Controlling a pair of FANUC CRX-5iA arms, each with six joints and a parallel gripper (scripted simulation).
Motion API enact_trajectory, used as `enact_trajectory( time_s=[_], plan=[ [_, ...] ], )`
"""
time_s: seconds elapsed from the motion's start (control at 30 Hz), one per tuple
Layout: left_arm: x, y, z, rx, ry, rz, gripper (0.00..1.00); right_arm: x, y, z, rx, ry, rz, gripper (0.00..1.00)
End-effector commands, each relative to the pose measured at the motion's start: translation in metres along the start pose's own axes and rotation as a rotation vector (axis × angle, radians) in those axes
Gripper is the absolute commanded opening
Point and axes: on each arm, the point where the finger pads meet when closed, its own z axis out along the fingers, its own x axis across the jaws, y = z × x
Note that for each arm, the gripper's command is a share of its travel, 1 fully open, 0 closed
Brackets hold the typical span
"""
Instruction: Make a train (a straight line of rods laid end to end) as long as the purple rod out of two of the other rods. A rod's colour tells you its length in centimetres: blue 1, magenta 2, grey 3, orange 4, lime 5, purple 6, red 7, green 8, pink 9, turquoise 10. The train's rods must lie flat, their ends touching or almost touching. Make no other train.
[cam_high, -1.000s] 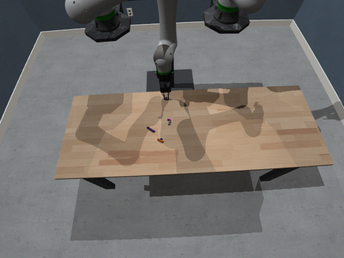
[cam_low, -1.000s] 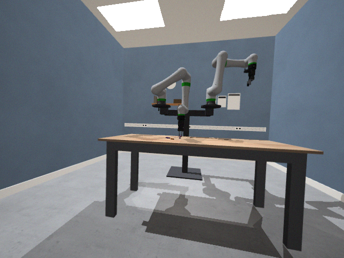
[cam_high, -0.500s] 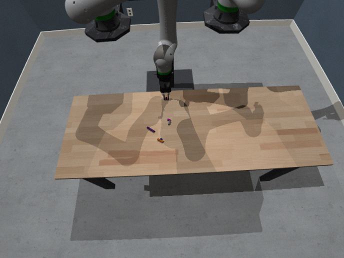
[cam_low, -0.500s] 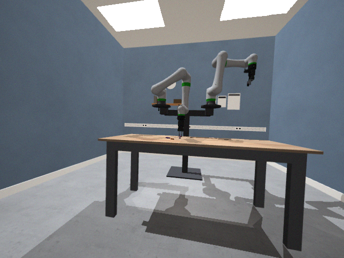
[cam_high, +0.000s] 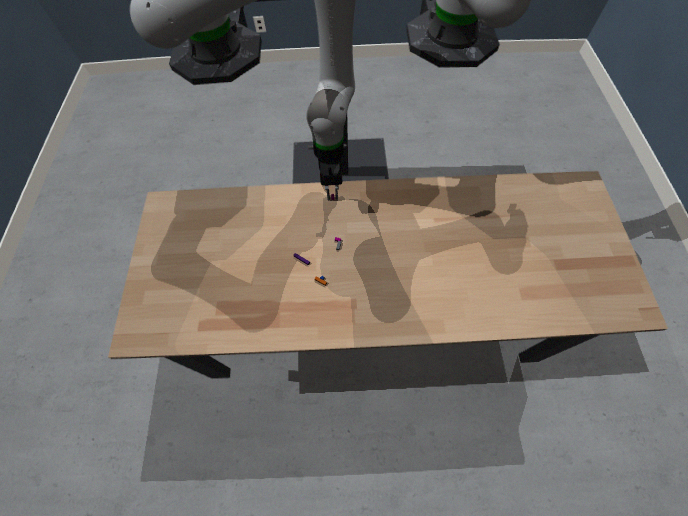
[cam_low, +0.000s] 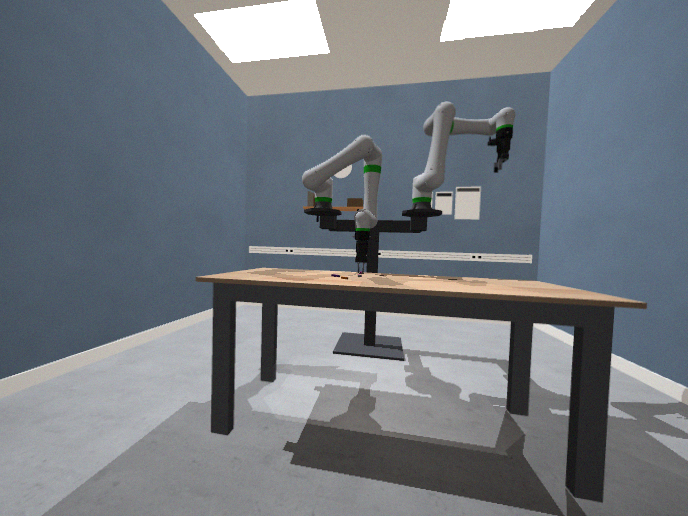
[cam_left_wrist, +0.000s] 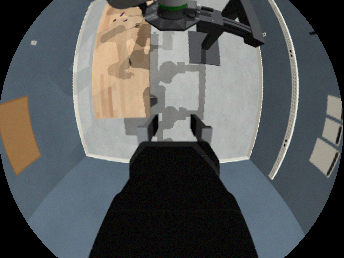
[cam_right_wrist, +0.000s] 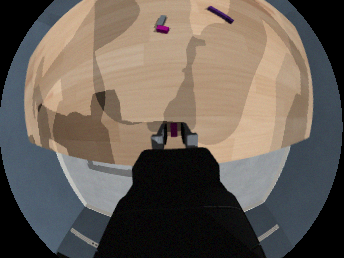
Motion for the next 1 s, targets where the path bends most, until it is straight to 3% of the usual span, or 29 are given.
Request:
enact_trajectory(
  time_s=[0.0,0.27,0.3,0.97],
  plan=[
    [-0.0001,0.0002,-0.0009,-0.002,0.000,0.000,1.00,-0.0006,-0.0003,-0.0004,0.001,-0.001,0.000,0.54],
    [-0.0001,0.0002,-0.0009,-0.002,0.000,0.000,1.00,-0.0006,-0.0003,-0.0004,0.001,-0.001,0.000,0.54],
    [-0.0001,0.0002,-0.0009,-0.002,0.000,0.000,1.00,-0.0006,-0.0003,-0.0004,0.001,-0.001,0.000,0.24],
    [-0.0001,0.0002,-0.0009,-0.002,0.000,0.000,1.00,-0.0006,-0.0003,-0.0004,0.001,-0.001,0.000,0.24]
  ],
)
